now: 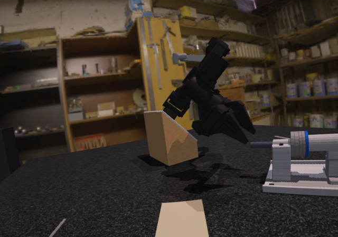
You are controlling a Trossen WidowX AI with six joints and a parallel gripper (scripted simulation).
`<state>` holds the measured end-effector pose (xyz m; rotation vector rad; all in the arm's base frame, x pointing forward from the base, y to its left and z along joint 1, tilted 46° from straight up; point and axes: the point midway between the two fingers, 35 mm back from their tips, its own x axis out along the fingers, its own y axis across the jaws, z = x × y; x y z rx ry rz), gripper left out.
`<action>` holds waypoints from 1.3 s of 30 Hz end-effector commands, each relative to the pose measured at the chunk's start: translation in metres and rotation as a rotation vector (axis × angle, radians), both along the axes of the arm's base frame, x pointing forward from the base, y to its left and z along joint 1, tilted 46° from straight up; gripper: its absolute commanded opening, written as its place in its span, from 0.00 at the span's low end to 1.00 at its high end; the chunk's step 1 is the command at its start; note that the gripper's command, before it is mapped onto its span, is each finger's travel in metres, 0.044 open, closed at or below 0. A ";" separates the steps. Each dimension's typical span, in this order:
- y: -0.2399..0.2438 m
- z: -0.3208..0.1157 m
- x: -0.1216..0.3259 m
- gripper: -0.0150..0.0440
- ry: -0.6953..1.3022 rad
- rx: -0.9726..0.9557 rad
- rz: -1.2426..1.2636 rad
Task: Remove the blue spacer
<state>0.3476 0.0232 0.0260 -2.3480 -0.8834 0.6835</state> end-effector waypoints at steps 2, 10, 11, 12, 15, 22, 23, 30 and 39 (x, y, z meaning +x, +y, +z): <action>0.001 0.000 -0.001 1.00 -0.004 0.000 0.006; 0.001 0.000 -0.001 1.00 -0.004 0.000 0.006; 0.001 0.000 -0.001 1.00 -0.004 0.000 0.006; 0.001 0.000 -0.001 1.00 -0.004 0.000 0.006; 0.001 0.000 -0.001 1.00 -0.004 0.000 0.006; 0.001 0.000 -0.001 1.00 -0.004 0.000 0.006; 0.001 0.000 -0.001 1.00 -0.004 -0.001 0.006; 0.006 -0.002 0.005 1.00 -0.003 -0.002 0.006; 0.017 -0.006 0.015 1.00 -0.003 -0.002 0.007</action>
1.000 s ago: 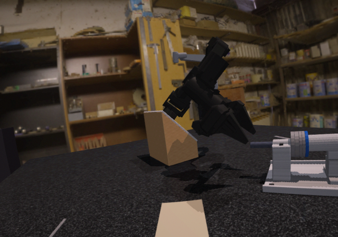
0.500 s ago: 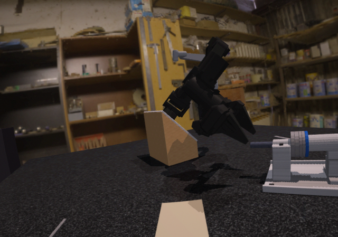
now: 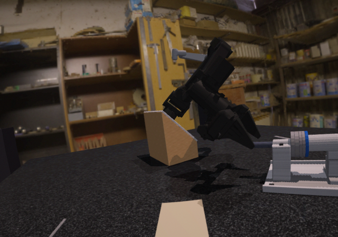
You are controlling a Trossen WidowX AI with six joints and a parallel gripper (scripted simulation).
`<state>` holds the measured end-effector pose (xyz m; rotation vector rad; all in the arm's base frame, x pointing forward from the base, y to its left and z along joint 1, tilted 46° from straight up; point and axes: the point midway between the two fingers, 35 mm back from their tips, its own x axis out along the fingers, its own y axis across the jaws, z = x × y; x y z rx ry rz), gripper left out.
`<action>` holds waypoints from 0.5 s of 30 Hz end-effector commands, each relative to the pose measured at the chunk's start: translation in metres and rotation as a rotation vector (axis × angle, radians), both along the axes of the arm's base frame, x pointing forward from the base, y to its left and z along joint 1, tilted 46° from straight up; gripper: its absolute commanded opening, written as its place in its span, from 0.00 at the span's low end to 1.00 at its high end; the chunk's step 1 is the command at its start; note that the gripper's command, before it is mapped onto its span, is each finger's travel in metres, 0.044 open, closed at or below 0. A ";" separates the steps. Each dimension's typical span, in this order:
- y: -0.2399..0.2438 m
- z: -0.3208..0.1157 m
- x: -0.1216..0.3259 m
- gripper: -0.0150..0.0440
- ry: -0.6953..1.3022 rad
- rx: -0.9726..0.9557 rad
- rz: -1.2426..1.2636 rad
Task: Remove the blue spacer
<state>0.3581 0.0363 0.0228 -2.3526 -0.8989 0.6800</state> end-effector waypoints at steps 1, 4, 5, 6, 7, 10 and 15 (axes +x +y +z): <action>0.005 -0.003 0.005 1.00 0.005 0.001 -0.003; 0.009 -0.004 0.008 1.00 0.005 0.002 -0.004; 0.010 -0.005 0.009 1.00 0.005 0.002 -0.004; 0.011 -0.005 0.010 1.00 0.004 0.003 -0.004; 0.013 -0.005 0.011 1.00 0.004 0.003 -0.004; 0.017 -0.007 0.014 1.00 0.003 0.005 -0.004; 0.019 -0.007 0.015 1.00 0.003 0.005 -0.004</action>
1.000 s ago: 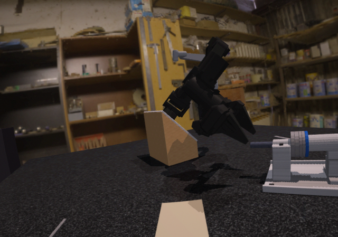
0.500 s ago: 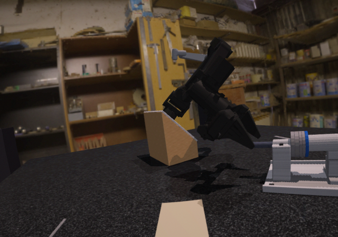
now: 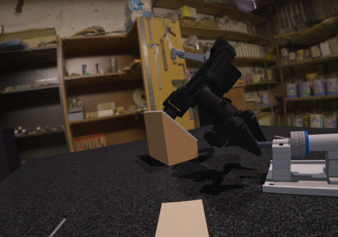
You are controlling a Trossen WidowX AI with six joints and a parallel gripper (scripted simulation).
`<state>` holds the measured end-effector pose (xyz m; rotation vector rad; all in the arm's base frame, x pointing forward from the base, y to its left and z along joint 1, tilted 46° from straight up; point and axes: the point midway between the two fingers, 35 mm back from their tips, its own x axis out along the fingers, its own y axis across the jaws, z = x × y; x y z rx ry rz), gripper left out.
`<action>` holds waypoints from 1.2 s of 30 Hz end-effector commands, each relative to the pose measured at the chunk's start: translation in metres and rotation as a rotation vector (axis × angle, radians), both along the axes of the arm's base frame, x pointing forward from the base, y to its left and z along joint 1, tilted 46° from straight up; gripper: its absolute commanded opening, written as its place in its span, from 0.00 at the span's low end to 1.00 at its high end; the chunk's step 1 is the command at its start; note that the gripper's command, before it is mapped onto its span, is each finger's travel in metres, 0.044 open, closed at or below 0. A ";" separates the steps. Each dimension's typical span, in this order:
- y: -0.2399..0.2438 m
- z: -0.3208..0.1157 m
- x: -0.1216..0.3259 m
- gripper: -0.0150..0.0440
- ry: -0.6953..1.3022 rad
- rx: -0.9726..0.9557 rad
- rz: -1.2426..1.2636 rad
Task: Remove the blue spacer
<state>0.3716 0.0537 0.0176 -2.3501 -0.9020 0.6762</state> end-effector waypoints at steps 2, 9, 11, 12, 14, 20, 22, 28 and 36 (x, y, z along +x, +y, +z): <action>0.001 -0.002 0.002 1.00 0.005 0.002 -0.005; 0.001 -0.002 0.002 1.00 0.005 0.002 -0.005; 0.001 -0.002 0.002 1.00 0.005 0.002 -0.005; 0.001 -0.002 0.002 1.00 0.005 0.002 -0.005; 0.001 -0.002 0.002 1.00 0.005 0.002 -0.005; 0.001 -0.002 0.002 1.00 0.005 0.002 -0.005; 0.001 -0.002 0.002 1.00 0.005 0.002 -0.005; 0.001 -0.002 0.002 1.00 0.005 0.002 -0.005; 0.004 -0.003 0.004 1.00 0.005 0.002 -0.005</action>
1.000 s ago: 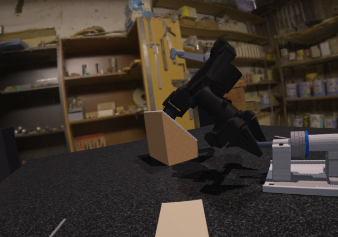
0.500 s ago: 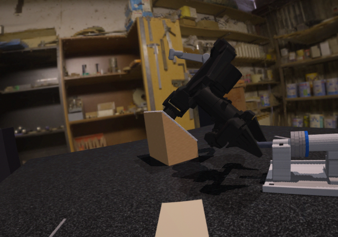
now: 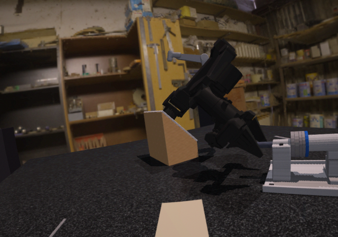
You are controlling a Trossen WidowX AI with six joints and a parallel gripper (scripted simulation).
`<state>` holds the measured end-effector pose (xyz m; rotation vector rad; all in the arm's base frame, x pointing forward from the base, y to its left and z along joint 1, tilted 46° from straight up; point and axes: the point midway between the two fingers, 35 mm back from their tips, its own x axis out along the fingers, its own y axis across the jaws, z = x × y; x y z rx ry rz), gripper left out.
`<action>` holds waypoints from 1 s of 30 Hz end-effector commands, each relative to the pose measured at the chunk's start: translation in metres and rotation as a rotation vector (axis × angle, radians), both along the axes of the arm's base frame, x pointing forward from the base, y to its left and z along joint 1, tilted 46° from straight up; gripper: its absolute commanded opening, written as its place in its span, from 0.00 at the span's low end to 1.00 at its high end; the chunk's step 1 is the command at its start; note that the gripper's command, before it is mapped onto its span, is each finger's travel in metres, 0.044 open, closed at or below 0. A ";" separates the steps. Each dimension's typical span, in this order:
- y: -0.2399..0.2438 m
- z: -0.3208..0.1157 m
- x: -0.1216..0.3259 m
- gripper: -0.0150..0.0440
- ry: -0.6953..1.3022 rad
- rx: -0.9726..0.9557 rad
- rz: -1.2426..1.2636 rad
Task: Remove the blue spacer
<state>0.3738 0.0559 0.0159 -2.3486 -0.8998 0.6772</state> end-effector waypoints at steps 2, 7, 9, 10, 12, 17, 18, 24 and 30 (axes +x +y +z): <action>0.003 -0.002 0.004 1.00 0.003 0.001 -0.004; 0.009 -0.004 0.009 1.00 0.003 0.001 -0.004; 0.011 -0.004 0.011 1.00 0.003 0.002 -0.004; 0.012 -0.005 0.011 1.00 0.003 0.002 -0.004; 0.012 -0.005 0.011 1.00 0.003 0.002 -0.004; 0.012 -0.005 0.011 1.00 0.003 0.002 -0.004; 0.012 -0.005 0.011 1.00 0.003 0.002 -0.004; 0.012 -0.005 0.011 1.00 0.003 0.002 -0.004; 0.012 -0.005 0.011 1.00 0.003 0.002 -0.004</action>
